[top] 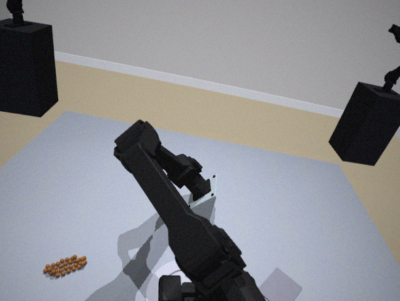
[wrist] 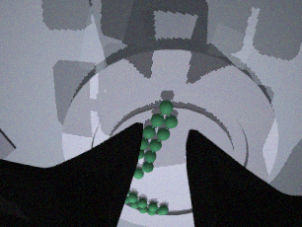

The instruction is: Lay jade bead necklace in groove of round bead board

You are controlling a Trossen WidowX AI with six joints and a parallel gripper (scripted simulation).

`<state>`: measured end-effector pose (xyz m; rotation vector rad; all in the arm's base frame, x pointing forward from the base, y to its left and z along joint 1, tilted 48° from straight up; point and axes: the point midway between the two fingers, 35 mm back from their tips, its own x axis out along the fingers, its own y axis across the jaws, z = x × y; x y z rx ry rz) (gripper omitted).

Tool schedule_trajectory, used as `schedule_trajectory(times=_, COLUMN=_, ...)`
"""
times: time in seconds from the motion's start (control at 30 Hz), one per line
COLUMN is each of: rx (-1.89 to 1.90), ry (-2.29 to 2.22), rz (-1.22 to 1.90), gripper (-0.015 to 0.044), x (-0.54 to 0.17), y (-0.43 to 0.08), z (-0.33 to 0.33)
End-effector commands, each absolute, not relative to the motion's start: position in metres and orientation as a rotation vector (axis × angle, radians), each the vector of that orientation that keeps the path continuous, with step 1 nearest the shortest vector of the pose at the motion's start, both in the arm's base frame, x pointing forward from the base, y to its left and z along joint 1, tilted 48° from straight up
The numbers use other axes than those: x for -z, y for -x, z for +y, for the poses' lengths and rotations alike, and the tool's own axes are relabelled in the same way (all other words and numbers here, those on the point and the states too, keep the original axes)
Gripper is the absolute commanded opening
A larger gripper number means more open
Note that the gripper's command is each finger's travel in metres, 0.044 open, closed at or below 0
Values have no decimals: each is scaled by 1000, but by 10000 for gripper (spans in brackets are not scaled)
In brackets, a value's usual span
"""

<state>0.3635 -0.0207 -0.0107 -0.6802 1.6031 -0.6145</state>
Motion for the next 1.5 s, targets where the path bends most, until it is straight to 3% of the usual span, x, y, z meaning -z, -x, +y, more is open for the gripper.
schedule_trajectory(times=0.0, rx=611, ry=689, rz=1604, gripper=120, x=17, y=-364, z=-28)
schedule_trajectory(times=0.9, rx=612, ry=690, rz=1604, gripper=120, x=36, y=-361, z=-49)
schedule_trajectory(times=1.07, rx=615, ry=680, rz=1603, gripper=0, x=34, y=-362, z=-47)
schedule_trajectory(times=1.47, rx=615, ry=680, rz=1603, gripper=0, x=34, y=-362, z=-47)
